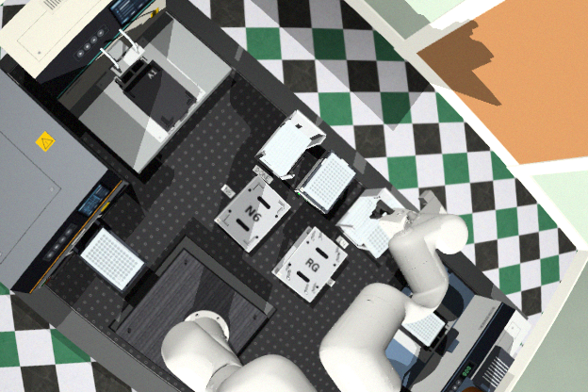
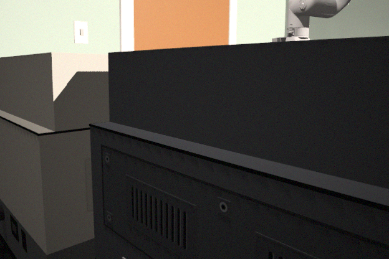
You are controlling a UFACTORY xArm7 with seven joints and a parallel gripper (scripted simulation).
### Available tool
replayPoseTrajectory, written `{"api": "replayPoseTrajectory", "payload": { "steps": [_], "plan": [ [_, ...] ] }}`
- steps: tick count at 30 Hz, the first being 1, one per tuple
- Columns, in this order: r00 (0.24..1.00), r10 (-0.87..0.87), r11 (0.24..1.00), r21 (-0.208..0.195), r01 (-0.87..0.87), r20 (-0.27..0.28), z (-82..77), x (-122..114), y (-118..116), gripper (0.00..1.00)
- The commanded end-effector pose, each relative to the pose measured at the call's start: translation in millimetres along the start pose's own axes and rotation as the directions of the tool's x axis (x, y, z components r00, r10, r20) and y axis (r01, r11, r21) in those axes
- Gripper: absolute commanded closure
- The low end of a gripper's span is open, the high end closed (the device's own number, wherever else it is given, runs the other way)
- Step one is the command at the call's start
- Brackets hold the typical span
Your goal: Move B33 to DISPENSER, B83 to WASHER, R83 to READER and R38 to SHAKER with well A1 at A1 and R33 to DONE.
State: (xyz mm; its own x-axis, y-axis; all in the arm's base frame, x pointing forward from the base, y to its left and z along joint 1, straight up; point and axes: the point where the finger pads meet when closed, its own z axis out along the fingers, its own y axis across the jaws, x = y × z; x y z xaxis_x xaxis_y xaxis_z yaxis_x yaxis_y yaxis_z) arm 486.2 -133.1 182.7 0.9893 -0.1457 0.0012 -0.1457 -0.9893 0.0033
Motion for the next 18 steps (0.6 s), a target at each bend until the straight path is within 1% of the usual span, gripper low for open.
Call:
{"api": "replayPoseTrajectory", "payload": {
  "steps": [1,5,9,11,18],
  "plan": [
    [1.0,0.012,1.0,-0.001,-0.012,-0.007,-2.4,-8.5,-2.1,1.0],
    [1.0,0.012,1.0,-0.001,-0.012,-0.007,-2.3,-21.5,-5.1,1.0],
    [0.998,0.059,0.998,-0.001,-0.059,-0.007,-2.2,-34.4,-8.6,1.0],
    [0.998,0.059,0.998,-0.001,-0.059,-0.007,-2.2,-34.4,-8.6,1.0],
    [0.99,0.139,0.99,0.0,-0.139,-0.007,-2.1,-56.9,-14.6,1.0]
  ]
}}
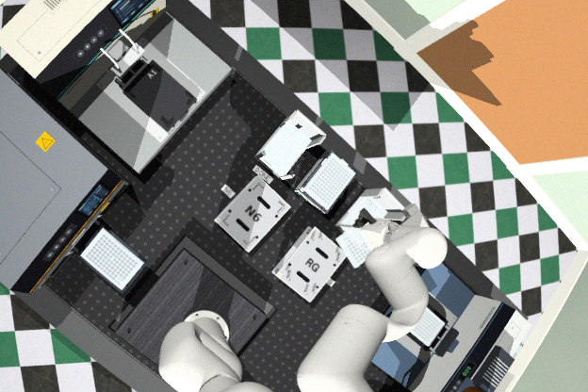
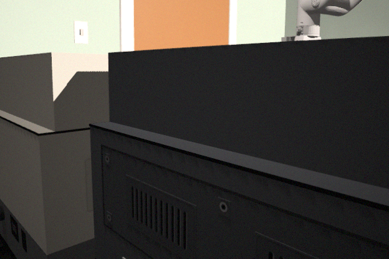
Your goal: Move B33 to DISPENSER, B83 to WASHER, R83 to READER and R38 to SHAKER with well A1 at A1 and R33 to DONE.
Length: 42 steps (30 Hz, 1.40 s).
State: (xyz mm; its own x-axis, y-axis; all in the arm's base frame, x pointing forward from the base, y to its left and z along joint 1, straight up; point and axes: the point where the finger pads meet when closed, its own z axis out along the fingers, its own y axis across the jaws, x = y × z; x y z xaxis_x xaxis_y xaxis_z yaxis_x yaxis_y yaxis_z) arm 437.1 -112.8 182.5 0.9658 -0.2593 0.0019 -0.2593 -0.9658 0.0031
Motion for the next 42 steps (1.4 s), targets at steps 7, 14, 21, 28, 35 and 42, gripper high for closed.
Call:
{"api": "replayPoseTrajectory", "payload": {
  "steps": [7,14,21,28,35,42],
  "plan": [
    [1.0,0.023,1.0,0.0,-0.023,-0.006,-2.0,-28.7,-4.4,1.0],
    [0.997,0.081,0.997,0.0,-0.081,-0.006,-2.0,-41.2,-15.4,1.0],
    [0.989,0.149,0.989,0.001,-0.149,-0.006,-1.9,-58.8,-30.8,1.0],
    [0.987,0.161,0.987,0.001,-0.161,-0.006,-1.8,-70.2,-42.7,1.0],
    [0.971,0.241,0.971,0.001,-0.241,-0.006,-1.8,-79.5,-64.1,1.0],
    [0.962,0.273,0.962,0.002,-0.273,-0.006,-1.7,-88.9,-85.6,1.0]
  ]
}}
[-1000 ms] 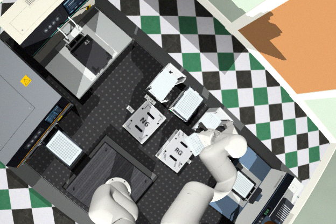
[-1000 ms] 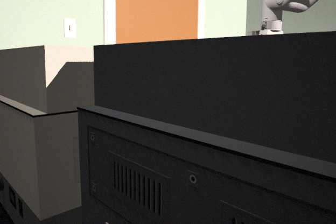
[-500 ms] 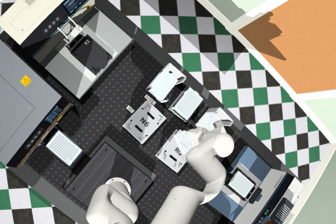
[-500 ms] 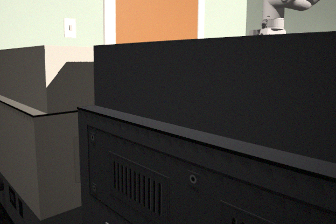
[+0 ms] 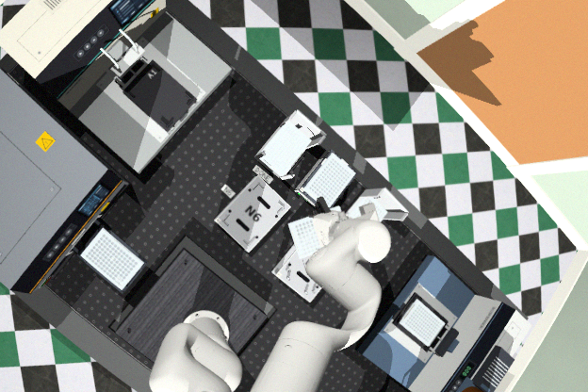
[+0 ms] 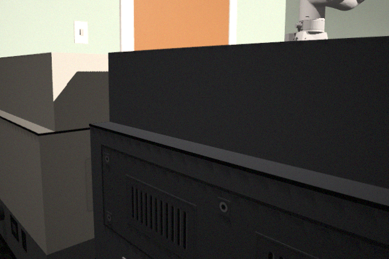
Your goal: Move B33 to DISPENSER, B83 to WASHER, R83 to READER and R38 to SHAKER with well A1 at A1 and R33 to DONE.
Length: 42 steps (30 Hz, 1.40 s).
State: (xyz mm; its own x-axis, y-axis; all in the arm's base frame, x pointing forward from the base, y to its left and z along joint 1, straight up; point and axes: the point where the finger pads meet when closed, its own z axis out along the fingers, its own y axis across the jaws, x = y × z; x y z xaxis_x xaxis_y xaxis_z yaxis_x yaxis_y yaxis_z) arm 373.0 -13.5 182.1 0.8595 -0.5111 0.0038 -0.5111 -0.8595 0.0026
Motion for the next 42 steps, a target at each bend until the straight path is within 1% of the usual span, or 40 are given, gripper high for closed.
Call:
{"api": "replayPoseTrajectory", "payload": {
  "steps": [1,6,17,19,25,34,36,42],
  "plan": [
    [1.0,0.002,1.0,0.002,-0.002,-0.005,-1.7,-2.9,-5.8,1.0],
    [1.0,0.002,1.0,0.002,-0.002,-0.004,-1.7,-11.3,-16.1,1.0],
    [0.992,0.129,0.992,0.003,-0.129,-0.004,-1.7,-29.6,-48.0,1.0],
    [0.992,0.129,0.992,0.003,-0.129,-0.004,-1.7,-29.6,-48.0,1.0],
    [0.992,0.129,0.992,0.003,-0.129,-0.004,-1.7,-39.6,-65.4,1.0],
    [0.973,0.232,0.973,0.004,-0.232,-0.003,-1.7,-54.5,-91.6,1.0],
    [0.973,0.232,0.973,0.004,-0.232,-0.003,-1.7,-54.5,-91.6,1.0],
    [0.967,0.253,0.967,0.004,-0.253,-0.003,-1.7,-64.5,-109.0,1.0]
  ]
}}
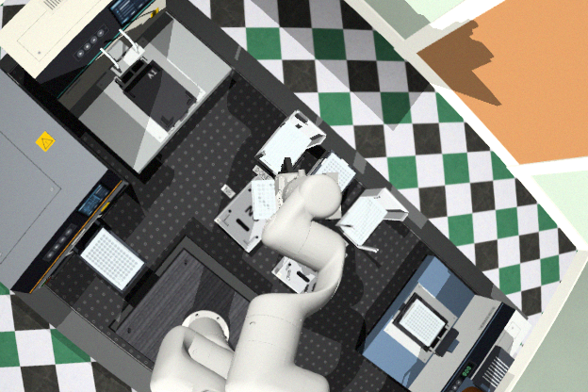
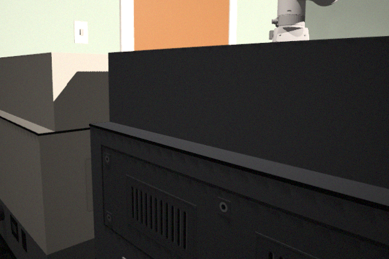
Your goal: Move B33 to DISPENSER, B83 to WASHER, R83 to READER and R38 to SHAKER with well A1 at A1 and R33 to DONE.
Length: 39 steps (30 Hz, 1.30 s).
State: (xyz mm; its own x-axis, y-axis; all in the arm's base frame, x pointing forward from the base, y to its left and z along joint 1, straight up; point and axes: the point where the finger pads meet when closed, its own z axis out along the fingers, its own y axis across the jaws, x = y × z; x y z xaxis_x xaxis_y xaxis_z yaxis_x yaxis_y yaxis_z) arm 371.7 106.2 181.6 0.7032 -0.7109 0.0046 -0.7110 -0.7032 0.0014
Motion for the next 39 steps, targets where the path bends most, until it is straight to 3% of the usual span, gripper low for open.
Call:
{"api": "replayPoseTrajectory", "payload": {
  "steps": [1,39],
  "plan": [
    [1.0,0.002,1.0,0.004,-0.002,-0.003,-1.7,-6.1,-8.3,1.0],
    [0.968,0.252,0.968,0.004,-0.252,-0.001,-1.7,-85.5,-89.6,1.0]
  ]
}}
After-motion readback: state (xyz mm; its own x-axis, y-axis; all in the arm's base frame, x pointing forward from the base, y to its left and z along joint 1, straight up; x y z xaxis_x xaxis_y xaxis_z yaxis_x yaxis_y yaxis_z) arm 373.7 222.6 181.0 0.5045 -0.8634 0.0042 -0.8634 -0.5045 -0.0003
